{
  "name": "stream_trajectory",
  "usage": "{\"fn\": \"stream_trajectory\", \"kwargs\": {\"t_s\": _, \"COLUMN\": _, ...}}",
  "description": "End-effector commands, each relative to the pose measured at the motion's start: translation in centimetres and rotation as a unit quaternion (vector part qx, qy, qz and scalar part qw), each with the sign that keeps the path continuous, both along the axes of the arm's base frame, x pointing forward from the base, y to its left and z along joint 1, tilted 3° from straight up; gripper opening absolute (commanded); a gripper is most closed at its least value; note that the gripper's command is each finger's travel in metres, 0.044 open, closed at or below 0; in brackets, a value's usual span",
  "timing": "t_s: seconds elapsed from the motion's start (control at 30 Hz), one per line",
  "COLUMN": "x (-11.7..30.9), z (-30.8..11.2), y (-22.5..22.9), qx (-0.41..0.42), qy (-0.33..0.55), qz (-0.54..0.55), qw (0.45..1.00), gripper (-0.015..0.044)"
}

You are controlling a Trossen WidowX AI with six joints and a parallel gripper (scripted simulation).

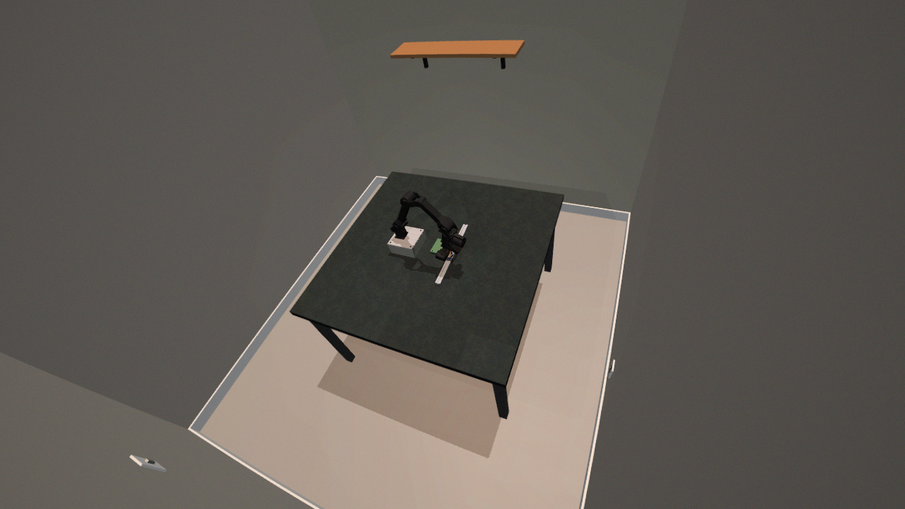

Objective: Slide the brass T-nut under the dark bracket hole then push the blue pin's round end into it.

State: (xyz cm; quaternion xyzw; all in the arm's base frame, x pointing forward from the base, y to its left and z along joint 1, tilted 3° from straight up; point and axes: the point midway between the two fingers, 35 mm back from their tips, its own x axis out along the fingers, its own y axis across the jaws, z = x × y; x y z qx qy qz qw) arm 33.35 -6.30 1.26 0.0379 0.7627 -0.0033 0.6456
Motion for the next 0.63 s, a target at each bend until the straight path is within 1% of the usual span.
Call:
{"fn": "stream_trajectory", "kwargs": {"t_s": 0.0, "x": 0.0, "z": -0.1, "y": 0.0, "qx": 0.000, "qy": 0.000, "qz": 0.000, "qw": 1.000, "gripper": 0.0160}}
{"fn": "stream_trajectory", "kwargs": {"t_s": 0.27, "x": 0.0, "z": 0.1, "y": 0.0, "qx": 0.000, "qy": 0.000, "qz": 0.000, "qw": 1.000, "gripper": 0.0160}}
{"fn": "stream_trajectory", "kwargs": {"t_s": 0.47, "x": -0.1, "z": 3.4, "y": -0.2, "qx": 0.000, "qy": 0.001, "qz": 0.000, "qw": 1.000, "gripper": 0.0160}}
{"fn": "stream_trajectory", "kwargs": {"t_s": 0.6, "x": -0.1, "z": 3.5, "y": -0.2, "qx": 0.000, "qy": 0.001, "qz": 0.000, "qw": 1.000, "gripper": 0.0160}}
